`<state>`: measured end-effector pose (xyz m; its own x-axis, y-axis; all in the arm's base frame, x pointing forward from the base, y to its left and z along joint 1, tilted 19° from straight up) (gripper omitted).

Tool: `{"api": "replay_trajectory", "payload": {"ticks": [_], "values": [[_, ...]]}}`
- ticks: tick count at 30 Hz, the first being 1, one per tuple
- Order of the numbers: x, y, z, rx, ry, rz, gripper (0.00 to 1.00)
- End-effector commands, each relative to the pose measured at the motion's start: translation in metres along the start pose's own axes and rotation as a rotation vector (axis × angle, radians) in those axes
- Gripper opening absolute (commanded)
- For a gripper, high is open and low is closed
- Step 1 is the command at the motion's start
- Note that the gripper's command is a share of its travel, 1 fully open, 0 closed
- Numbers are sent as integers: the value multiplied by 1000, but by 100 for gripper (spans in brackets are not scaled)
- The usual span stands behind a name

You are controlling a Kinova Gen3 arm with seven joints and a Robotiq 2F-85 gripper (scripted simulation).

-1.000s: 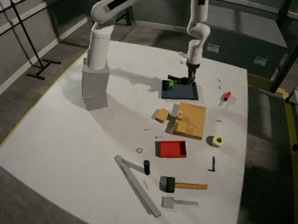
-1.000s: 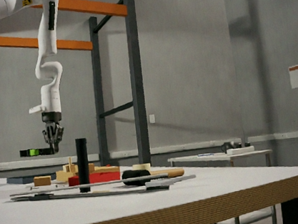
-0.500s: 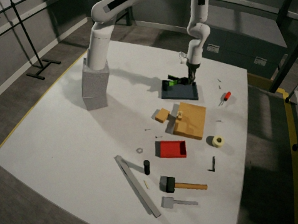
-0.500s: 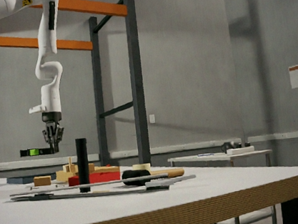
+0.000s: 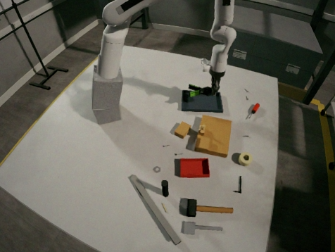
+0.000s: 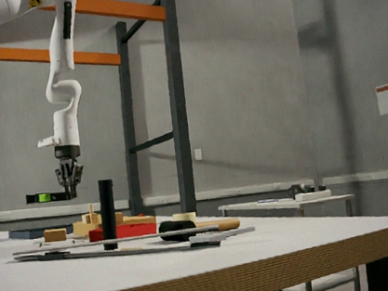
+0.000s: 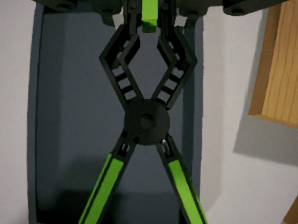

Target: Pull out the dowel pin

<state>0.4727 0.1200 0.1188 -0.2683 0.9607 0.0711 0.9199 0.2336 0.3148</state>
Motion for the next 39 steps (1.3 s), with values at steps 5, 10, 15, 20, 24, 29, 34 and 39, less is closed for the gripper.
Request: {"api": "replay_trajectory", "payload": {"ticks": [5,10,15,20,24,29,34,39], "values": [[0,1,-1,-2,0,0,10],[-1,1,-1,-1,0,3,10],[-5,1,0,0,-2,35,10],[-14,2,1,2,-5,96,10],[-24,4,1,5,-8,166,10],[-48,6,3,9,-15,326,10],[-79,7,5,13,-22,535,10],[-100,6,5,15,-25,676,10]]}}
Point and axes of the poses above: the point where the finger pads meet when closed, its own z axis out along the fingers, its own x axis across the jaws, y = z × x, the point moved 10 cm from there along -z, back along the fingers, and after that the axes turned 7 degrees about -z, right-handed, at the moved point
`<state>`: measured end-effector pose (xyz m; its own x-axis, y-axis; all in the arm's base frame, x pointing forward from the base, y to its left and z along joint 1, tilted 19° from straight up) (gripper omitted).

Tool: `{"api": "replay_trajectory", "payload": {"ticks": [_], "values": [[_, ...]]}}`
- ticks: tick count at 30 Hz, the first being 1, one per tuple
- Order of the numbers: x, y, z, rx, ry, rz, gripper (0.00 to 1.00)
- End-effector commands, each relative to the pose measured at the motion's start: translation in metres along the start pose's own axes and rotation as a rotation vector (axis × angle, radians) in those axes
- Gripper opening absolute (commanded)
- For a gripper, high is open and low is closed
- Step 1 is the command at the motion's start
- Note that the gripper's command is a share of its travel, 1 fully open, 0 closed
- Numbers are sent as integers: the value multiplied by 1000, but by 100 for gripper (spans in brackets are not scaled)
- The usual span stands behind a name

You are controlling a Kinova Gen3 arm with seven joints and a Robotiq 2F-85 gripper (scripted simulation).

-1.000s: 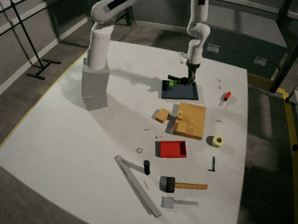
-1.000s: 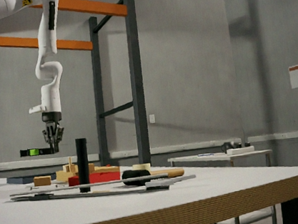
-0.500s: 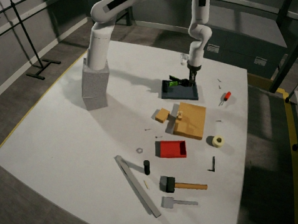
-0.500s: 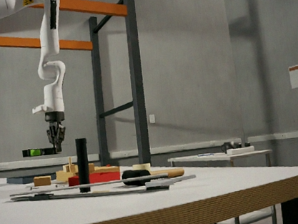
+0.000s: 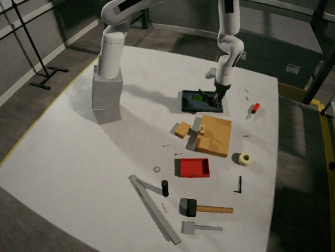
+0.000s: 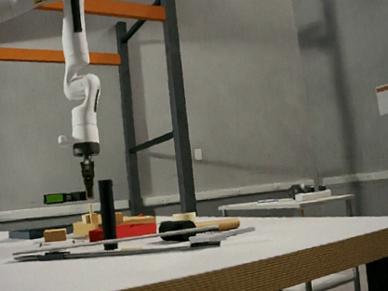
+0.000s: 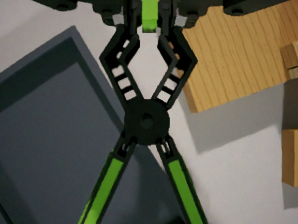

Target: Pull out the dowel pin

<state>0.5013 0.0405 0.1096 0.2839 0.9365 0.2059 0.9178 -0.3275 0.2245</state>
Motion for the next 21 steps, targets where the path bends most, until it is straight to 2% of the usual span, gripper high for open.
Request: {"api": "replay_trajectory", "payload": {"ticks": [1,14,16,21], "values": [[-18,13,1,8,-2,148,10],[-102,54,2,13,2,773,10],[-102,54,2,13,2,773,10],[-129,65,1,13,10,962,10]]}}
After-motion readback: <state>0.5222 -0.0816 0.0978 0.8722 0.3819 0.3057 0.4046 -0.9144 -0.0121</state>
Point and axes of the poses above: the point where the finger pads meet when closed, its own z axis out along the fingers, its own x axis across the jaws, y = z × x, the point moved 10 cm from there along -z, back along the fingers, and after that the axes turned 7 degrees about -z, right-handed, at the moved point
